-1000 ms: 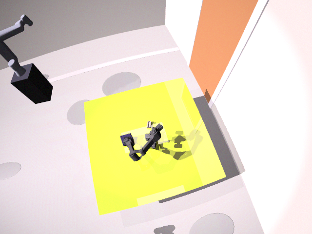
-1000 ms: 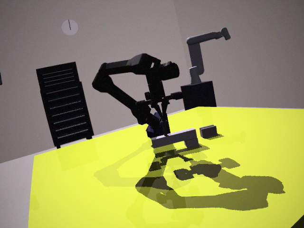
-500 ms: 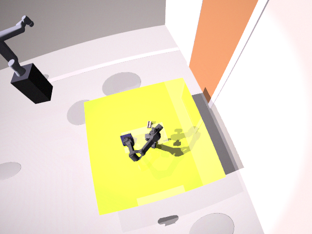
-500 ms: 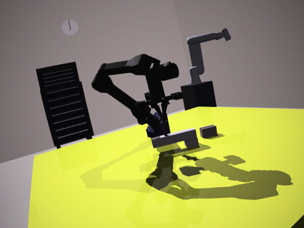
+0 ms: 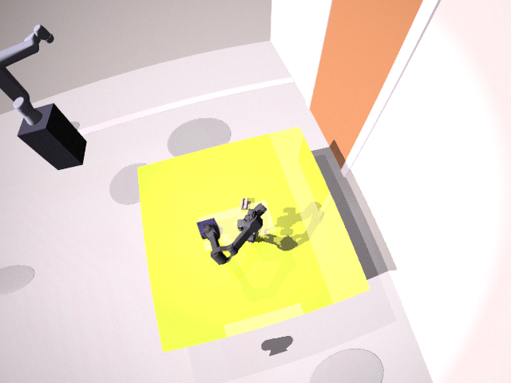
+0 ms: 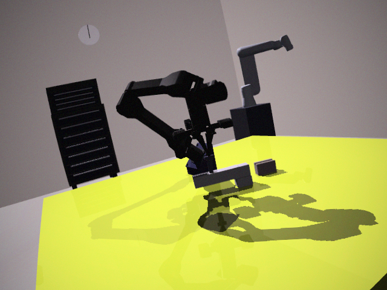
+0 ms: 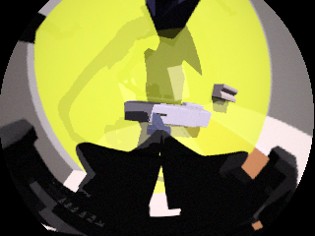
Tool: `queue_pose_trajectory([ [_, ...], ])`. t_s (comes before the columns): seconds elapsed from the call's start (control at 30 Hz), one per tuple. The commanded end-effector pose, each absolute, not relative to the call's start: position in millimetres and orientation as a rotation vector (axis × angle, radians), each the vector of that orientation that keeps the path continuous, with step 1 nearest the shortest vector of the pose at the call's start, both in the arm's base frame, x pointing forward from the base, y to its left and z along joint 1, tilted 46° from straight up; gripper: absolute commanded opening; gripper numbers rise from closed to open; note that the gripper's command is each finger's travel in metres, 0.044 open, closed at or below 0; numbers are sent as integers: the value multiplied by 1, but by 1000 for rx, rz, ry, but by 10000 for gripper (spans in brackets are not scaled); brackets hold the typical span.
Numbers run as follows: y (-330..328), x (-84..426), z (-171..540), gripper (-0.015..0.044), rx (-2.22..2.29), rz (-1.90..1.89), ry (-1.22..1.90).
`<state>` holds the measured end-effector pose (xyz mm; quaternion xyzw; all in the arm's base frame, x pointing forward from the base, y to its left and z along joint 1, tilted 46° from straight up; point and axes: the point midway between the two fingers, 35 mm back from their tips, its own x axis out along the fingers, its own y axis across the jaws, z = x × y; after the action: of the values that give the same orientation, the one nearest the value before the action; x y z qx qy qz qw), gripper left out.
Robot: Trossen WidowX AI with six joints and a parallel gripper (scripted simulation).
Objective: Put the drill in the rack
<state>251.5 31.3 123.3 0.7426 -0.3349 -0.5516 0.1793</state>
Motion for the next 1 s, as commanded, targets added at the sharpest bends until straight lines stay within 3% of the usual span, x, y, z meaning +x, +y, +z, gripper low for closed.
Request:
queue_pose_trajectory([
  [0.0, 18, 247, 109, 0, 2045, -1597, -982],
  [0.2, 15, 248, 106, 0, 2045, -1596, -982],
  [0.6, 64, 247, 152, 315, 2089, -1562, -877],
  [0.77, 80, 268, 114, 440, 2343, -1483, -1310],
  [0.97, 96, 290, 54, 440, 2617, -1224, -1981],
])
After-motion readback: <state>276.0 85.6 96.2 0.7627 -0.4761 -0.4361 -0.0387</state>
